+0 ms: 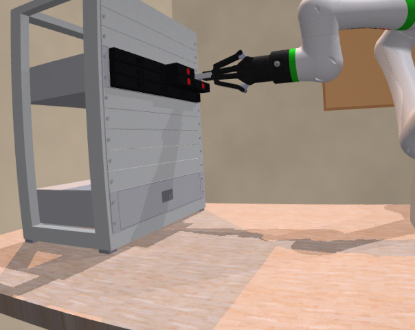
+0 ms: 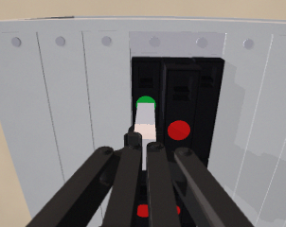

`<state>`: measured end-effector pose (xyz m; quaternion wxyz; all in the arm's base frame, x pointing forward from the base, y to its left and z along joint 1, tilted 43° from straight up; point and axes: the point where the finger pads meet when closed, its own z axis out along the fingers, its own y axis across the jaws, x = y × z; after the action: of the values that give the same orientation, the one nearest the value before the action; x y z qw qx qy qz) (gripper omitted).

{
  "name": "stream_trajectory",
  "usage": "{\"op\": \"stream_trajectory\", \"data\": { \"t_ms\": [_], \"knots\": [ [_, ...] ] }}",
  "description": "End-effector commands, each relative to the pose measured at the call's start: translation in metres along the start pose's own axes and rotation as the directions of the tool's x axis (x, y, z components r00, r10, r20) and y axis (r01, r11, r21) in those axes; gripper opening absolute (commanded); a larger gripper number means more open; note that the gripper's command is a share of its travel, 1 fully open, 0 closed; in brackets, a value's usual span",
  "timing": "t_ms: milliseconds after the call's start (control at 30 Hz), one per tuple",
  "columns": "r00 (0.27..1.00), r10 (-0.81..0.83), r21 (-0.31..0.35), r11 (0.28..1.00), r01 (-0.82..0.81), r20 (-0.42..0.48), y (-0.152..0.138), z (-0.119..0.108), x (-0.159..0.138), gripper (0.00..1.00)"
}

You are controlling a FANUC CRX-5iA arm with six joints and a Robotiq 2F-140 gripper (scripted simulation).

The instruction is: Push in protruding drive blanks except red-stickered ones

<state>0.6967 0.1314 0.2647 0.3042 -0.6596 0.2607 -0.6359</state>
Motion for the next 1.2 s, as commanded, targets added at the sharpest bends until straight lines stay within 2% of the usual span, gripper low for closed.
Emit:
{"op": "stream_trajectory", "data": {
  "t_ms": [0,1167],
  "knots": [
    [1.000,0.000,0.000,1.000,0.000,0.000,-0.0002,0.0005,-0.0001,0.00],
    [1.000,0.000,0.000,1.000,0.000,0.000,-0.0002,0.0046,-0.0001,0.00]
  ]
}}
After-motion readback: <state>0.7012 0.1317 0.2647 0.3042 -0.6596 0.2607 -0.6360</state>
